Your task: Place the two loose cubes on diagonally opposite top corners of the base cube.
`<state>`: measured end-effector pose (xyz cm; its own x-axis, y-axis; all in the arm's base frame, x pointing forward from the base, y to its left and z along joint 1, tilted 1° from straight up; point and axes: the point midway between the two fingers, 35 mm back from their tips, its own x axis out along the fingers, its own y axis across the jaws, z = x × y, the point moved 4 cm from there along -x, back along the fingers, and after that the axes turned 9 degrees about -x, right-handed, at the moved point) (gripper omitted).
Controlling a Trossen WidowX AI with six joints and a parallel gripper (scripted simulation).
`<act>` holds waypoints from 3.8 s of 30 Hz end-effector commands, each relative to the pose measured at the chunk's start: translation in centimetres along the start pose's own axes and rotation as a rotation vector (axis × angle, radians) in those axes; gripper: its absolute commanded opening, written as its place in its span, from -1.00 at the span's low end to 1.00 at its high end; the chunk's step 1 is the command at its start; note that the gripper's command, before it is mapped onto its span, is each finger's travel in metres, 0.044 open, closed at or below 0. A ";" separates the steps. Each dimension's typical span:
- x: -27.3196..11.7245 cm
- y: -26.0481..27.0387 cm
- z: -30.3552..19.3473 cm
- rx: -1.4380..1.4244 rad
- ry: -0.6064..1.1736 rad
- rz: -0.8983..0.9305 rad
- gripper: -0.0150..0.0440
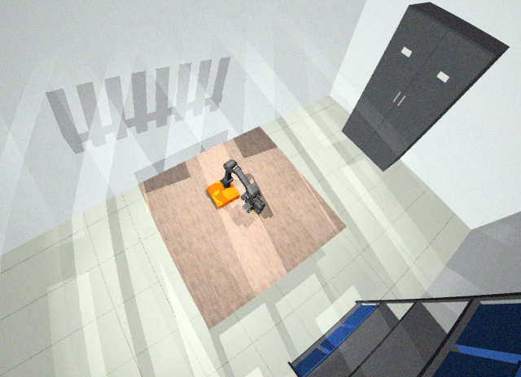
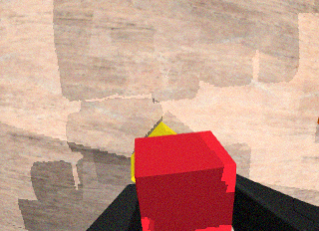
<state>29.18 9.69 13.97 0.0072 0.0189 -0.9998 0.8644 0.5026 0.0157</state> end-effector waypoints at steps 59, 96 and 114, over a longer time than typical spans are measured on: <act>5.8 -0.1 -2.0 0.002 -0.003 0.014 -0.14; 3.7 -0.1 -2.1 0.006 -0.003 0.013 0.20; 2.4 -0.2 -2.1 0.006 -0.003 0.013 0.20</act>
<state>27.88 11.40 10.91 0.0048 0.0170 -0.9998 0.8678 0.4968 0.0127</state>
